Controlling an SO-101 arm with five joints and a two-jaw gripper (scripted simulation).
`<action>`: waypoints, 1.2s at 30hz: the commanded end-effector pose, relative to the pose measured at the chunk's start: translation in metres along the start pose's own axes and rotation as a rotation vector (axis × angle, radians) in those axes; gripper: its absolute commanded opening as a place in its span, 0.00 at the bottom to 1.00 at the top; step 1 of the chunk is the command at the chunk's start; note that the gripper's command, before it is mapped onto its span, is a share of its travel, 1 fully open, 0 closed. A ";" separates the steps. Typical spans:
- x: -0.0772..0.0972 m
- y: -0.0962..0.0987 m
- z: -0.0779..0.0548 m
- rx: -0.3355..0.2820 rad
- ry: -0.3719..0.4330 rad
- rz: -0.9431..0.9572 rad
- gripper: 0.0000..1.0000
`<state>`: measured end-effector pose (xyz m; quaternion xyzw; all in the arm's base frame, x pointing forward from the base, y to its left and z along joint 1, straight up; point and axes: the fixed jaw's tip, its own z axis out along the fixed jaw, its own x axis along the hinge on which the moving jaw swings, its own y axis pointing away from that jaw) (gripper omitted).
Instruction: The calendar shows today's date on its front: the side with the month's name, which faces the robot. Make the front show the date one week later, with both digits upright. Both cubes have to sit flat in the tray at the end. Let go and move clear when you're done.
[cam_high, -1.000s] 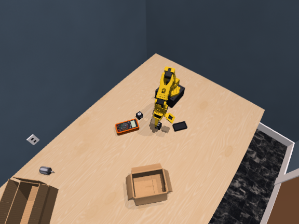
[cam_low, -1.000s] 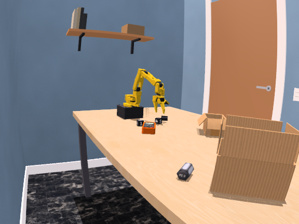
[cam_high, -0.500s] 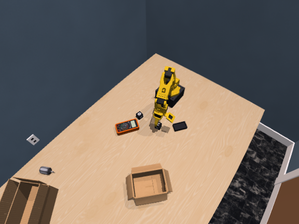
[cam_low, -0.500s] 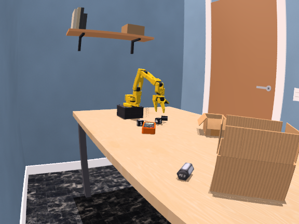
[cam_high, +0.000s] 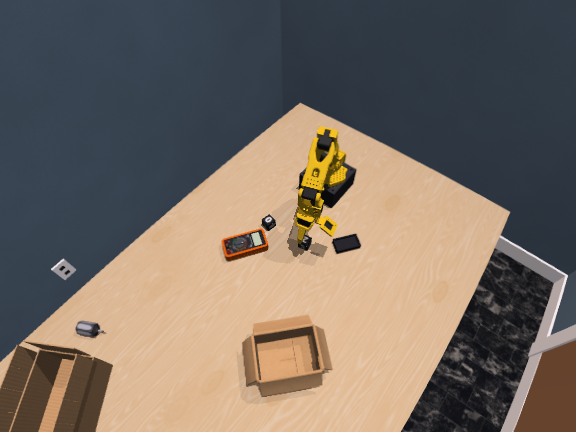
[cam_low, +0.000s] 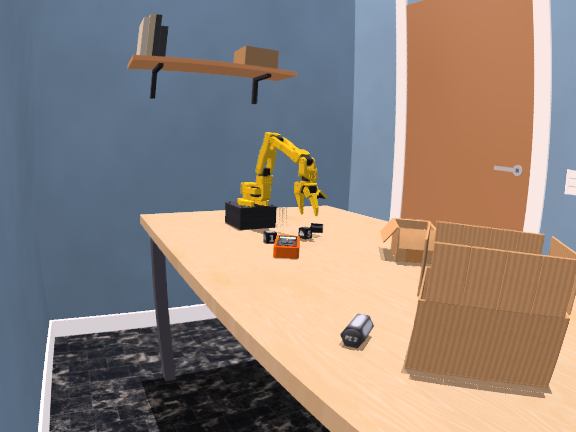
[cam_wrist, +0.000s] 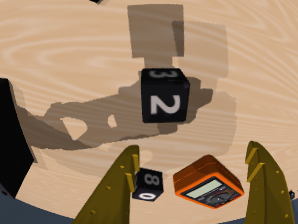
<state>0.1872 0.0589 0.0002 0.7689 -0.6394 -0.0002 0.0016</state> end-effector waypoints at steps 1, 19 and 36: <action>0.001 -0.010 -0.015 0.079 -0.010 0.000 0.36; -0.002 -0.036 -0.092 0.477 -0.054 0.001 0.35; 0.002 -0.038 -0.095 0.494 -0.064 0.070 0.35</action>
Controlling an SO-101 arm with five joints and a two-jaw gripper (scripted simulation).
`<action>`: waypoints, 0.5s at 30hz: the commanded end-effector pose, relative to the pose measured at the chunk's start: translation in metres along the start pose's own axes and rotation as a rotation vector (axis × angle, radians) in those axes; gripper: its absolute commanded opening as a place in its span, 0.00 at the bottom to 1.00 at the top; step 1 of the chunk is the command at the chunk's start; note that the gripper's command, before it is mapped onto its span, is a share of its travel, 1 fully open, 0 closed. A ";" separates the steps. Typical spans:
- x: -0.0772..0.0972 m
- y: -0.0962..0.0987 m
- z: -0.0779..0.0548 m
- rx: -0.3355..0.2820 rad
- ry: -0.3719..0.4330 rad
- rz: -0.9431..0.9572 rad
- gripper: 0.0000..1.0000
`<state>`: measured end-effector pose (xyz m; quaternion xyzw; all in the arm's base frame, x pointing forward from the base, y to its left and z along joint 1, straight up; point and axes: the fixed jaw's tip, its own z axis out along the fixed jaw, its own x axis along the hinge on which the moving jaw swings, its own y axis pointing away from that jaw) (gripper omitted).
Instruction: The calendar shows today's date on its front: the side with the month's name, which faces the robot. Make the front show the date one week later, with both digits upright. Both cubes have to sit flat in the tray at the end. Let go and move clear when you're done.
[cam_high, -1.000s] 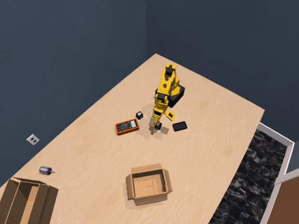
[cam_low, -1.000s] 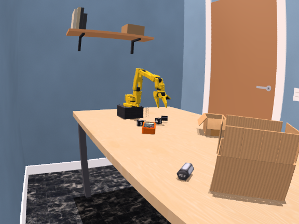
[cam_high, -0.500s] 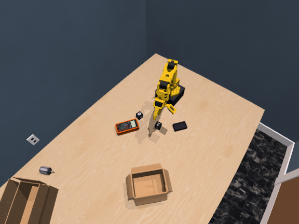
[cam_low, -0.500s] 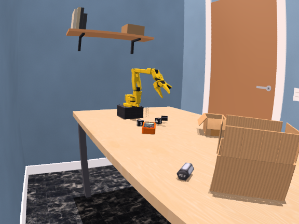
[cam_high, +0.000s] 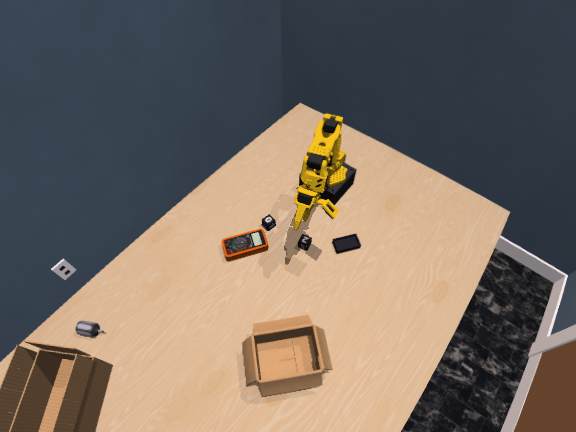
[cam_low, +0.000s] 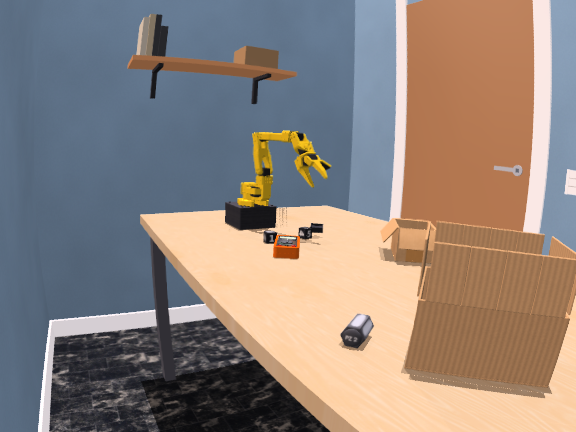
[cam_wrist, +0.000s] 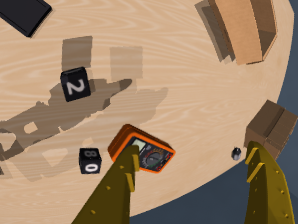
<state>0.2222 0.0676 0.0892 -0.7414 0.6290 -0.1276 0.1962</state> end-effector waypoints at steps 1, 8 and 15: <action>0.005 -0.005 -0.004 0.024 0.007 0.069 0.35; 0.013 -0.008 -0.003 0.028 0.024 0.216 0.35; 0.032 -0.012 -0.001 0.045 0.060 0.538 0.35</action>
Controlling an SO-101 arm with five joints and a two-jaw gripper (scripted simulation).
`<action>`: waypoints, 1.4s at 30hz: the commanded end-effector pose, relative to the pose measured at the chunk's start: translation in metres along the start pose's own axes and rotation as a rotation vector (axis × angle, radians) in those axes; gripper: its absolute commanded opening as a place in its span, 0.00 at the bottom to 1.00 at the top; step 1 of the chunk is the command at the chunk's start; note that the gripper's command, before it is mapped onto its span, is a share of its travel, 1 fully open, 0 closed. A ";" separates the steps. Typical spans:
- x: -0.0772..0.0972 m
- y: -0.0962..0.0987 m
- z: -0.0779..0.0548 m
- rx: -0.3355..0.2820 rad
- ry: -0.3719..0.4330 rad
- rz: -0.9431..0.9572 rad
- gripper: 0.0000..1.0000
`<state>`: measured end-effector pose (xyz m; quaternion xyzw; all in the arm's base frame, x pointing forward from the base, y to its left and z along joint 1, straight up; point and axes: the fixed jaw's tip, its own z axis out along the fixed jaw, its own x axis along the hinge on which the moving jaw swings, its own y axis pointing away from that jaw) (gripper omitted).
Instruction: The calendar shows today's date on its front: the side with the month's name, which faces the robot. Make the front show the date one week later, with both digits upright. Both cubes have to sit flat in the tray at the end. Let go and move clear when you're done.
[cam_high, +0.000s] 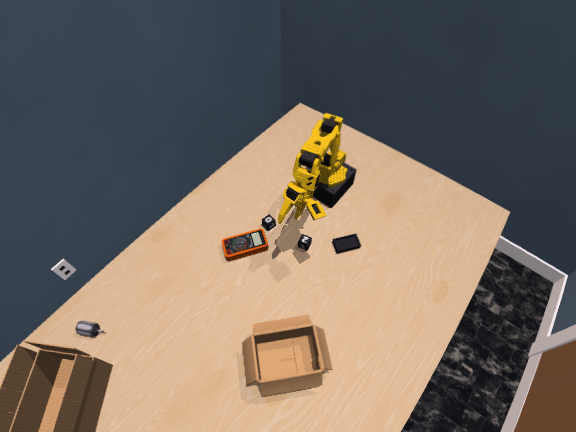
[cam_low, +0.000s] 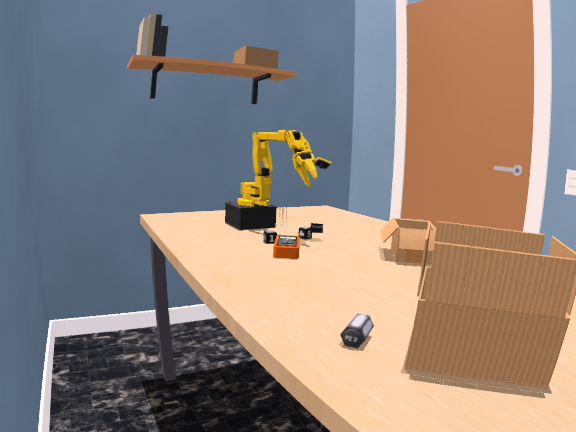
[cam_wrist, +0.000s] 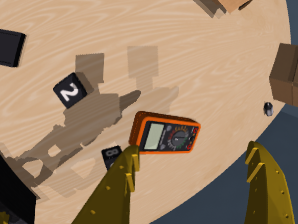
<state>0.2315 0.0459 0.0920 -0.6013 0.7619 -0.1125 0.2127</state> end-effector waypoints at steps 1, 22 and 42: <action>0.010 -0.011 0.002 0.021 0.019 0.207 0.35; 0.069 -0.039 0.006 0.130 0.098 1.187 0.35; 0.092 -0.048 0.006 0.187 0.109 1.519 0.35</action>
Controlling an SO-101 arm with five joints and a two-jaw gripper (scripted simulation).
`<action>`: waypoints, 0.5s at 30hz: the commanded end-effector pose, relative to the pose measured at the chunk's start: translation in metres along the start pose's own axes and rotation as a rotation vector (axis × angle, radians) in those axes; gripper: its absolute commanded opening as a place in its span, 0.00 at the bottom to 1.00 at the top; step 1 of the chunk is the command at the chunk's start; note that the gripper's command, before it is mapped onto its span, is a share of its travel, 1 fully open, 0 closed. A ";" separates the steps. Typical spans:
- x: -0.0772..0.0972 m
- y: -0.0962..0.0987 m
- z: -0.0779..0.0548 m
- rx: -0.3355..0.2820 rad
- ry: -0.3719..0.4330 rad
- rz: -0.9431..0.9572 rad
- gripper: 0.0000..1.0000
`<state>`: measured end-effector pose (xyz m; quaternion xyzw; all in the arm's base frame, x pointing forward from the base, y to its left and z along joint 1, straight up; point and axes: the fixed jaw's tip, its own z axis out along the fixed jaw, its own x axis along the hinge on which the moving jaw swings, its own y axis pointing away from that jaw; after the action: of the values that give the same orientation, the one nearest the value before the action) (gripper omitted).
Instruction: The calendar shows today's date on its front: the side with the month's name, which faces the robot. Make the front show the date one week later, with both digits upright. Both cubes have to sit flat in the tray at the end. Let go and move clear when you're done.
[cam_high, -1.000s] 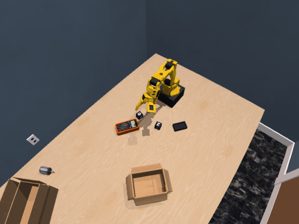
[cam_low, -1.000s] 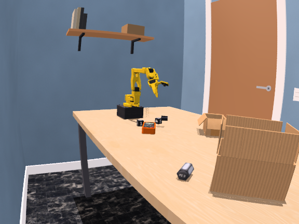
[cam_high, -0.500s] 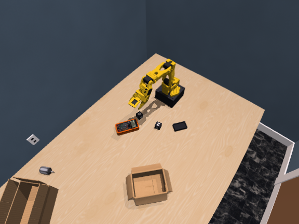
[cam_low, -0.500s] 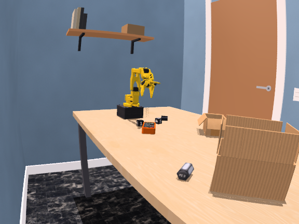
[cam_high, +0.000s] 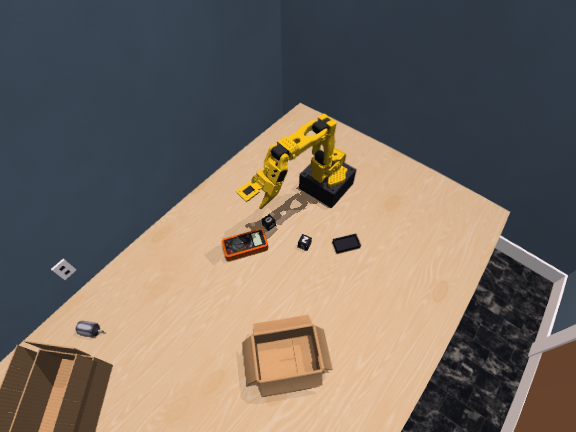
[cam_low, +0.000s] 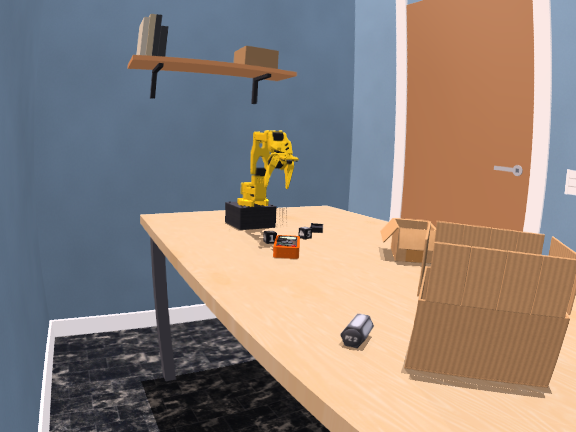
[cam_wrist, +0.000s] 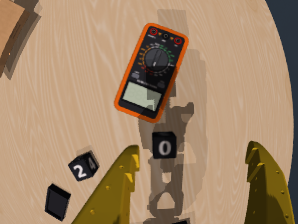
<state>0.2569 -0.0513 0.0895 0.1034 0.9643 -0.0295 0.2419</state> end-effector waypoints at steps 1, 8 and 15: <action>-0.002 -0.003 0.001 0.004 -0.003 0.021 0.35; 0.004 -0.003 0.009 0.004 0.040 0.021 0.35; 0.032 -0.002 0.040 0.002 0.215 0.022 0.35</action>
<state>0.2508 -0.0500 0.0572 0.1062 0.9789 -0.0211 0.1734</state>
